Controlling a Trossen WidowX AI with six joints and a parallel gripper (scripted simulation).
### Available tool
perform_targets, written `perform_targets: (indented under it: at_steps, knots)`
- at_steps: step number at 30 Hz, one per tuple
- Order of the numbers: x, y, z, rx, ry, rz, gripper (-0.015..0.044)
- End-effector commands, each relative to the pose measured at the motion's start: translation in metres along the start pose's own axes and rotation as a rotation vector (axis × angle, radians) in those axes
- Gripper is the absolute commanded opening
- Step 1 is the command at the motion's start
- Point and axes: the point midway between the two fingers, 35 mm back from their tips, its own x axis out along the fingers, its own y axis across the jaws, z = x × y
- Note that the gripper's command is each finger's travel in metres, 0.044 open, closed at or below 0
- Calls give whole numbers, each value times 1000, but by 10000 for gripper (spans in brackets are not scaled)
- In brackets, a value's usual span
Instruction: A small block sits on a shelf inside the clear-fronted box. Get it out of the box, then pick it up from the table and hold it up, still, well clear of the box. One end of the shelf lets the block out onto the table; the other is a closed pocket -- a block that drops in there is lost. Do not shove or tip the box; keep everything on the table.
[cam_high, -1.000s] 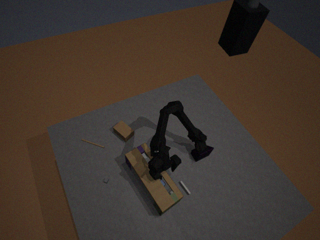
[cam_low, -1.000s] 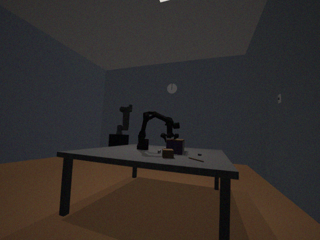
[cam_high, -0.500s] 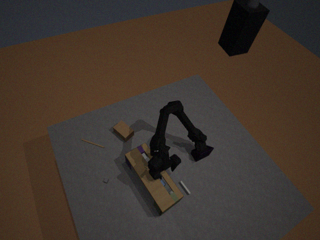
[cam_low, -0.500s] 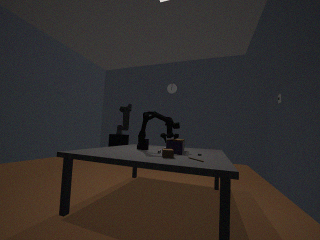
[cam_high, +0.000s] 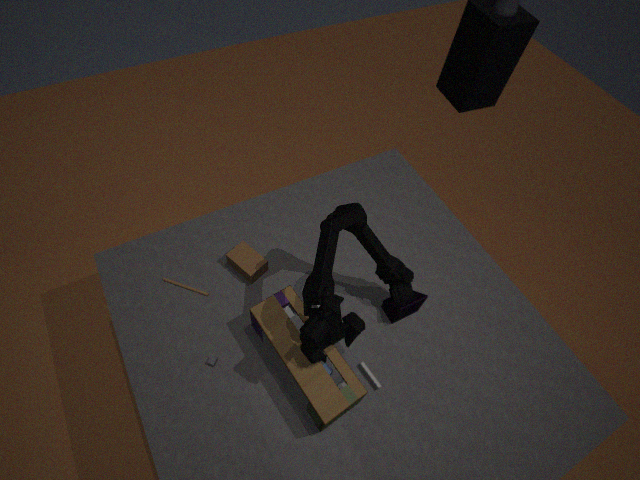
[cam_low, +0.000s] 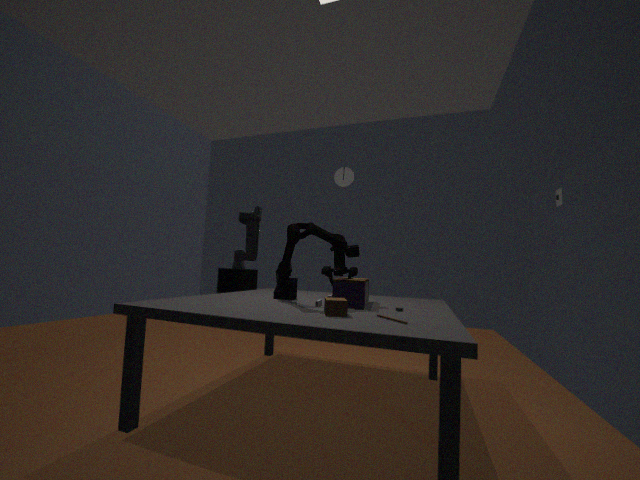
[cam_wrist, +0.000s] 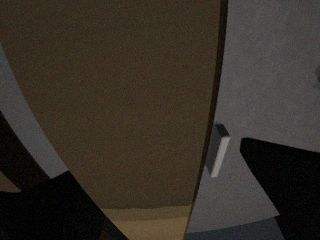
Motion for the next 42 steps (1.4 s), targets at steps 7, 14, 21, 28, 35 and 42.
perform_targets:
  at_steps: [7,14,21,28,35,42]
  knots:
    - [8,-1,-21,0,2,-6,400]
    - [13,-1,-34,0,3,-6,400]
    - [17,-1,-46,0,3,-5,400]
    - [22,-1,-59,0,4,-5,400]
    - [26,-1,-71,0,5,-5,400]
    - [19,0,-73,0,5,-4,400]
